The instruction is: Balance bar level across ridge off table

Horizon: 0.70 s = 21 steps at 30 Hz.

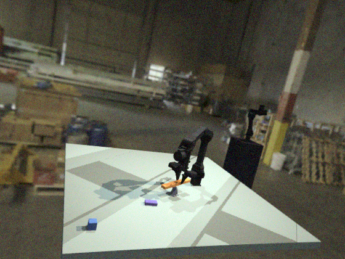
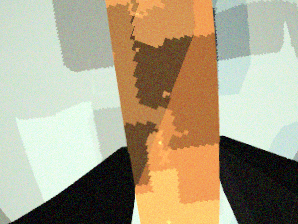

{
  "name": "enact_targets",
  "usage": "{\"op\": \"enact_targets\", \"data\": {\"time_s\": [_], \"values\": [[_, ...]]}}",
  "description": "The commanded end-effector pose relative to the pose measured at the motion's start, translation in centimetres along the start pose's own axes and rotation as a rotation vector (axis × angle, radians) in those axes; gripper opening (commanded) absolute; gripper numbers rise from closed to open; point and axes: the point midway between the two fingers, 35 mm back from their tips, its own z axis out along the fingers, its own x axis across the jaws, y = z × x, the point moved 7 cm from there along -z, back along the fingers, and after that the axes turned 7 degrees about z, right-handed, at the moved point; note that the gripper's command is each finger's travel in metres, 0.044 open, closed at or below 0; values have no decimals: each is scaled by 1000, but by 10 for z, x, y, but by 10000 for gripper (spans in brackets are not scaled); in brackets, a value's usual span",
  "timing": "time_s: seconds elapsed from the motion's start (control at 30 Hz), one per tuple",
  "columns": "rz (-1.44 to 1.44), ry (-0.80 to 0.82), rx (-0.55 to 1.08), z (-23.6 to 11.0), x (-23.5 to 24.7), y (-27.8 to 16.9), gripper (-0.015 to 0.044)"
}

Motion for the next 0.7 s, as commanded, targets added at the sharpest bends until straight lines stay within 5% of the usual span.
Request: {"op": "enact_targets", "data": {"time_s": [0.0, 0.67], "values": [[5, -1, -3, 6, 0, 0, 0], [5, -1, -3, 9, 0, 0, 0]]}}
